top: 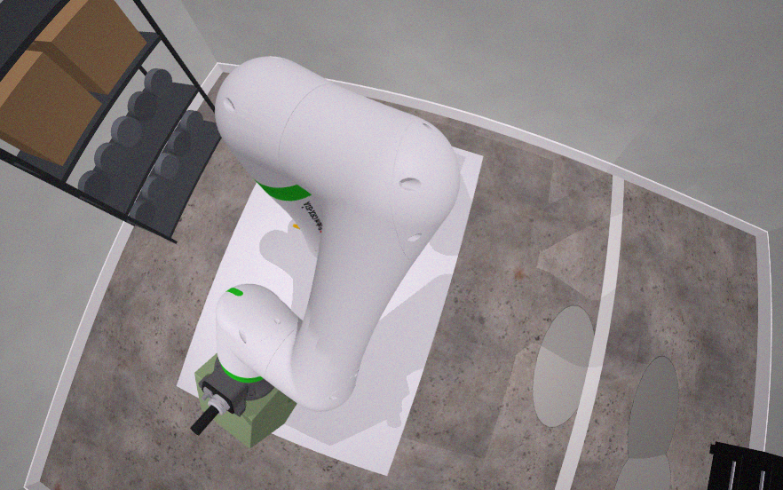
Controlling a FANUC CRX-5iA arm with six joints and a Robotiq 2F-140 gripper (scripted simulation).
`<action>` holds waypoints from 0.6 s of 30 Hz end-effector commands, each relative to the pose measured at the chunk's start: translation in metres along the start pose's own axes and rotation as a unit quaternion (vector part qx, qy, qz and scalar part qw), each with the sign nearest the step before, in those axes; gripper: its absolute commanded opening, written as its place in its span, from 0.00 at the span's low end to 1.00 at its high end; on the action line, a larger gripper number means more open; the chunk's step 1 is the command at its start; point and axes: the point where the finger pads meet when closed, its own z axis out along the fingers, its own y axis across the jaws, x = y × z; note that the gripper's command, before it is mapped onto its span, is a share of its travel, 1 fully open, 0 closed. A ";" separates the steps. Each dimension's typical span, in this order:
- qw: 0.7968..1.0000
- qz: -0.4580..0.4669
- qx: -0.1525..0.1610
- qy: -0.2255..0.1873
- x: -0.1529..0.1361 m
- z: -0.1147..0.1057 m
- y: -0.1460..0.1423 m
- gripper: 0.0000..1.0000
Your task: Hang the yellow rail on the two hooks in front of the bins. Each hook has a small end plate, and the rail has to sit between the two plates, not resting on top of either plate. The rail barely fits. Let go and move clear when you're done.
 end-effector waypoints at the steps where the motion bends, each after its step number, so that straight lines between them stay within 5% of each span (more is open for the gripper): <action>1: 1.000 0.000 0.012 -0.009 0.000 0.000 0.000 0.30; 18: 1.000 0.000 0.012 -0.009 0.000 0.000 0.000 0.30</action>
